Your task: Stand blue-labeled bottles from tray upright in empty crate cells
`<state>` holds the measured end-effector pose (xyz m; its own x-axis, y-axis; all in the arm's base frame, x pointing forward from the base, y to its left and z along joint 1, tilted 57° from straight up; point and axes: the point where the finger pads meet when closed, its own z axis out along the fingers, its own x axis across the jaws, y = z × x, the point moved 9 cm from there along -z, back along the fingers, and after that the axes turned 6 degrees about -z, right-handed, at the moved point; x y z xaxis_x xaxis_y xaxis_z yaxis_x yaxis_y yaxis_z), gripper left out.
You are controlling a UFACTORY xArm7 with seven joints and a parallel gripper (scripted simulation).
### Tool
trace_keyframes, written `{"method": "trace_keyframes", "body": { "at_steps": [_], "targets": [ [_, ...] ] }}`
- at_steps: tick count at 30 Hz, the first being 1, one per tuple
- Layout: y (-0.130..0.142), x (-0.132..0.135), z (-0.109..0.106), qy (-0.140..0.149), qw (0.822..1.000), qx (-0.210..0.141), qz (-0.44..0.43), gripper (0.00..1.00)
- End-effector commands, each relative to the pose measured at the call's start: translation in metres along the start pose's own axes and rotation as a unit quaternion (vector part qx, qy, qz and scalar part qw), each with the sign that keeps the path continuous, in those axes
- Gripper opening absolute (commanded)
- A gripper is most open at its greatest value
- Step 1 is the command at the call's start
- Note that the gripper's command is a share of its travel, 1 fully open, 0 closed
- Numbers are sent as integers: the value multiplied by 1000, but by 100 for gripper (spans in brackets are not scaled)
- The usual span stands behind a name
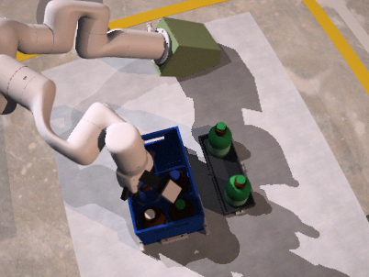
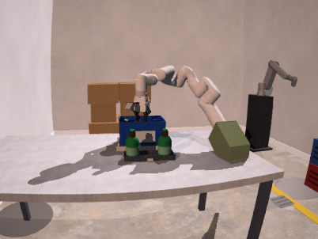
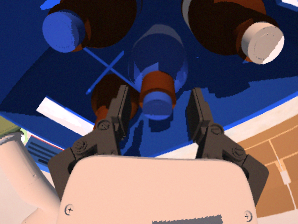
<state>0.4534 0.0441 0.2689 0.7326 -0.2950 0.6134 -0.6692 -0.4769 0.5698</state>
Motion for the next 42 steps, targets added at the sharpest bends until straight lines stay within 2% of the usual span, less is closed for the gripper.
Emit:
{"method": "trace_keyframes", "body": {
  "at_steps": [1, 29, 42],
  "targets": [
    [-1, 0, -2, 1, 1000, 2, 0, 65],
    [-1, 0, -2, 1, 1000, 2, 0, 65],
    [-1, 0, -14, 1, 1000, 2, 0, 65]
  ]
}}
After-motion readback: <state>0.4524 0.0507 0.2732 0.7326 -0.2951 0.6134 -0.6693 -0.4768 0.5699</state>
